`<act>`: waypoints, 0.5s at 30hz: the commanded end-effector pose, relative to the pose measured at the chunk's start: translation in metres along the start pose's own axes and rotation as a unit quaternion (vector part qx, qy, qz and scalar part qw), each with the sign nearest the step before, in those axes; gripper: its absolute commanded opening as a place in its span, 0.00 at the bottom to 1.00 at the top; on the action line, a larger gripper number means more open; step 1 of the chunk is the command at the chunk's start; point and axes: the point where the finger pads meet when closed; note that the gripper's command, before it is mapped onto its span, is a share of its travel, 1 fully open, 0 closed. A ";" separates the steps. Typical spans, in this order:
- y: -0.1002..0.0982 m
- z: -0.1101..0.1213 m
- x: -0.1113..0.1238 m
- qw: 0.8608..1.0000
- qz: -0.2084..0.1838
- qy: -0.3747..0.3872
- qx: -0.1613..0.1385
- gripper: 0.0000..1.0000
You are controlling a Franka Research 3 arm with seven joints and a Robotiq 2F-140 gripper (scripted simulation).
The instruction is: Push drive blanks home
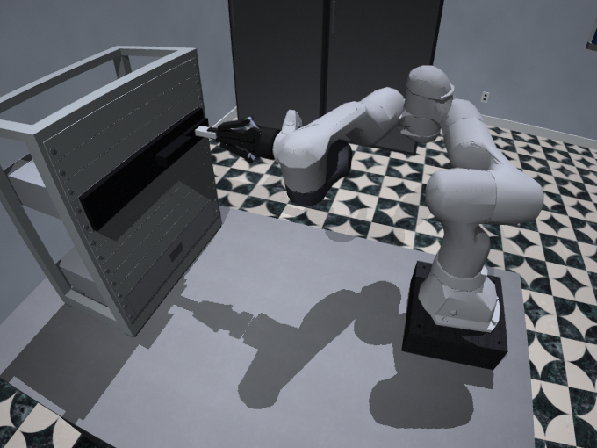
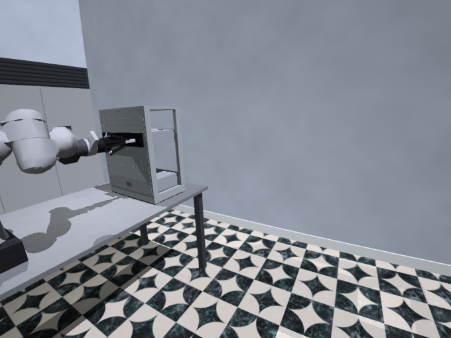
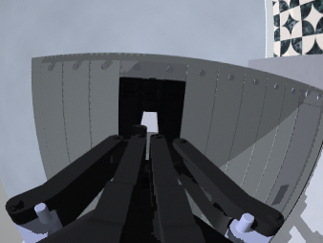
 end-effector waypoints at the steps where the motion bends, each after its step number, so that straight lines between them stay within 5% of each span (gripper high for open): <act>1: 0.003 0.003 0.008 1.000 -0.007 0.001 0.004 0.00; 15: 0.004 0.004 0.008 1.000 -0.007 0.001 0.004 0.00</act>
Point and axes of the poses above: the point where the finger pads meet when closed, its own y axis out along the fingers, its own z axis across the jaws, x = y × z, and after that the axes turned 11 degrees about y, right-handed
